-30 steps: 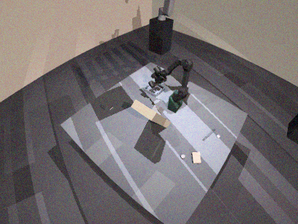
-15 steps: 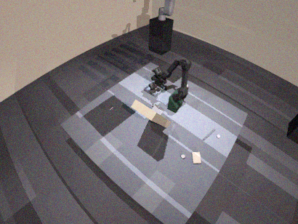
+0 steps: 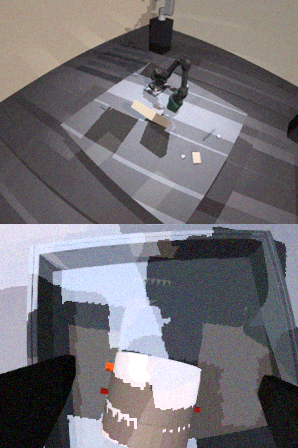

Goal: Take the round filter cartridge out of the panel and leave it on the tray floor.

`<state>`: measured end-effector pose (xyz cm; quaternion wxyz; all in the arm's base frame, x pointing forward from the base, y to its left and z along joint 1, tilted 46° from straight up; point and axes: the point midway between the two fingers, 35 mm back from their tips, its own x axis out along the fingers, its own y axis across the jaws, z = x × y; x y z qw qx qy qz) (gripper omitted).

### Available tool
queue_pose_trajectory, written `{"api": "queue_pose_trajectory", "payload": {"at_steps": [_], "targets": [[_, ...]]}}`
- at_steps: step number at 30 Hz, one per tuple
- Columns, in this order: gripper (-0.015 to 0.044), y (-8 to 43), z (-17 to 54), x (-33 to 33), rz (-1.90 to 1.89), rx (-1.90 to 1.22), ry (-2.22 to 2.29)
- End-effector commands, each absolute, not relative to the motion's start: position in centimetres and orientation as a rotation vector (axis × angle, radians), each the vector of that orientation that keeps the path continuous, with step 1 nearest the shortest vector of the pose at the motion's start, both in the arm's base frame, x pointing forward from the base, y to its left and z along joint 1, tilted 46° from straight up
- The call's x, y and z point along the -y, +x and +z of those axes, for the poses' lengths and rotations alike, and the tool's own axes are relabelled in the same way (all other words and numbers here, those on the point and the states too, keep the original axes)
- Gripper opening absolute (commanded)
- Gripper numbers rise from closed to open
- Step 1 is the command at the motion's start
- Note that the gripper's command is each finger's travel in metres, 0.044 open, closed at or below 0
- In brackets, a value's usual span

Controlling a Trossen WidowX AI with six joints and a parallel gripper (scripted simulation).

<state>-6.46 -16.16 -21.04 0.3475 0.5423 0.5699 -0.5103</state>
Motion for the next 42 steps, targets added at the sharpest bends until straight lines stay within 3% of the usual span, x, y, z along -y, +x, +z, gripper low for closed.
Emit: {"api": "queue_pose_trajectory", "payload": {"at_steps": [1,6,42], "targets": [[0.044,-6.4,-19.8,17.8,-1.33,-1.471,1.402],[0.044,-6.0,-16.1,21.2,-1.328,-1.471,1.403],[0.044,-6.2,-17.1,20.6,-1.329,-1.475,1.391]]}}
